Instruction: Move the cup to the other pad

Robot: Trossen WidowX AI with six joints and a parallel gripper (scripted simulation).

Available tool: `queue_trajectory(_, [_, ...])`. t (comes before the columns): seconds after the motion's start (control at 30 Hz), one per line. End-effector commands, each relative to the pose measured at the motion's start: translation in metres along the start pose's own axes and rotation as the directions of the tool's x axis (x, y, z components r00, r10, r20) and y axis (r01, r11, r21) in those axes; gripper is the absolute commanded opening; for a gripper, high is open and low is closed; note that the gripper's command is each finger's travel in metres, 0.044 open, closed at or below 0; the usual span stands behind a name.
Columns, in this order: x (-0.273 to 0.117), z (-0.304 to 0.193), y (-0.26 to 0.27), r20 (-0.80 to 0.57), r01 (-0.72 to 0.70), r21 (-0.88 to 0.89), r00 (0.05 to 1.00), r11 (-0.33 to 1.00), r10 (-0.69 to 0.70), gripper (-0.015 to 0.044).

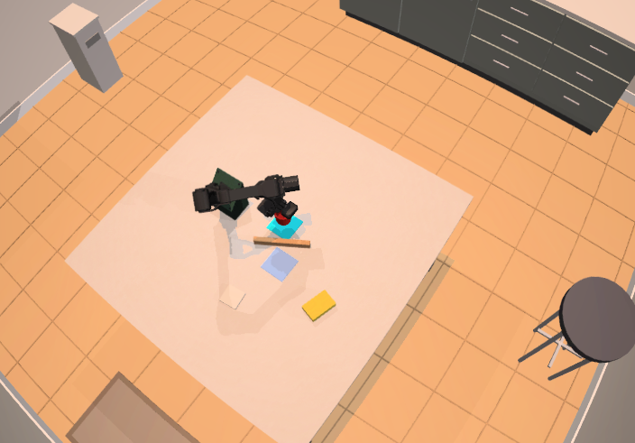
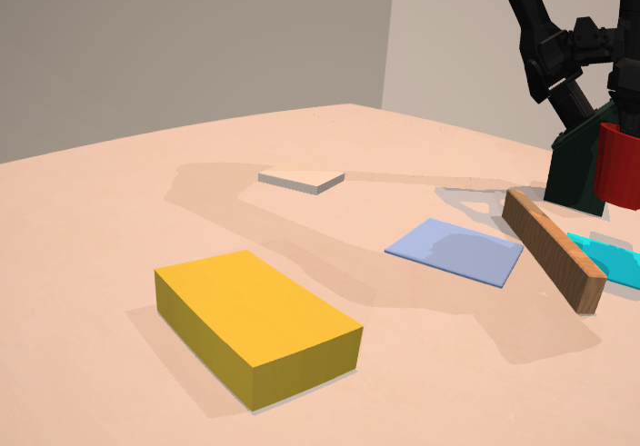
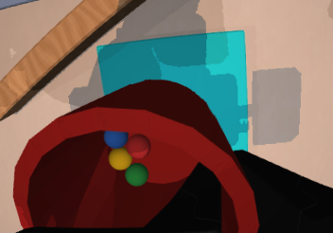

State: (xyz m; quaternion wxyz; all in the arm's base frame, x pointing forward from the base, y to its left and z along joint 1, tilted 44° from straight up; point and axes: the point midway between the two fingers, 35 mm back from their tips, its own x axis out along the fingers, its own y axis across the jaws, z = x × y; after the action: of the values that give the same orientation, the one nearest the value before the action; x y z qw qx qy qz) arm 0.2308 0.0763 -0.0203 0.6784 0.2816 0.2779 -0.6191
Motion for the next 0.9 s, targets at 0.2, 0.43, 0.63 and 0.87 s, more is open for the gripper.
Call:
queue_trajectory(0.2, [0.008, -0.008, -0.01, 0.006, 0.01, -0.003, 1.0, 1.0, -0.01, 0.0])
queue_trajectory(0.43, [0.019, -0.008, -0.01, 0.006, 0.01, -0.003, 1.0, 1.0, -0.01, 0.0])
queue_trajectory(0.63, [0.029, -0.009, -0.009, 0.006, 0.01, -0.003, 1.0, 1.0, -0.01, 0.0])
queue_trajectory(0.87, [0.04, -0.009, -0.01, 0.007, 0.01, -0.003, 1.0, 1.0, -0.01, 0.0])
